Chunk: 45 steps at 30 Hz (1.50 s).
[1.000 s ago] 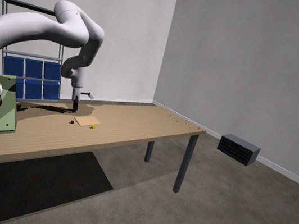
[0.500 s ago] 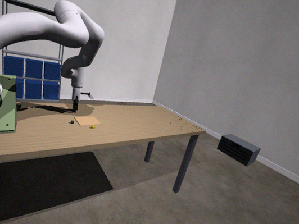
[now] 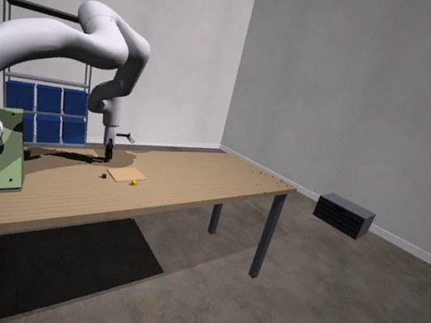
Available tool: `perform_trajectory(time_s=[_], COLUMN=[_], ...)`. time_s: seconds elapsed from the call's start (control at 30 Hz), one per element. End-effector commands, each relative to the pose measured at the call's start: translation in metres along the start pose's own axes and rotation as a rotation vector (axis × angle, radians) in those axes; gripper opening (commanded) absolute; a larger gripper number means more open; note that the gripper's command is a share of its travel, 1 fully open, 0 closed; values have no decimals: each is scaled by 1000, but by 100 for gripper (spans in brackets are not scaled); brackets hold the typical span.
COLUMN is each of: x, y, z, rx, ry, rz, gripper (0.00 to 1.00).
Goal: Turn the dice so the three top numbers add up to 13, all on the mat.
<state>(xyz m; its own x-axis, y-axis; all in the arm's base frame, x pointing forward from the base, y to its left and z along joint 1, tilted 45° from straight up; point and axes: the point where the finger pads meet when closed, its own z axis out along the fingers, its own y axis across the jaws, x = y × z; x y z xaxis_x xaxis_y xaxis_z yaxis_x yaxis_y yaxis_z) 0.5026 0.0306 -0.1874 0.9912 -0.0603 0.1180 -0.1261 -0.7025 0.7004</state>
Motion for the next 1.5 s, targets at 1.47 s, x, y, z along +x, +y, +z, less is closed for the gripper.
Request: perform_trajectory(time_s=[1.47], x=[1], y=[0], z=[18], rx=[1], ry=[1], rz=[0], gripper=[31])
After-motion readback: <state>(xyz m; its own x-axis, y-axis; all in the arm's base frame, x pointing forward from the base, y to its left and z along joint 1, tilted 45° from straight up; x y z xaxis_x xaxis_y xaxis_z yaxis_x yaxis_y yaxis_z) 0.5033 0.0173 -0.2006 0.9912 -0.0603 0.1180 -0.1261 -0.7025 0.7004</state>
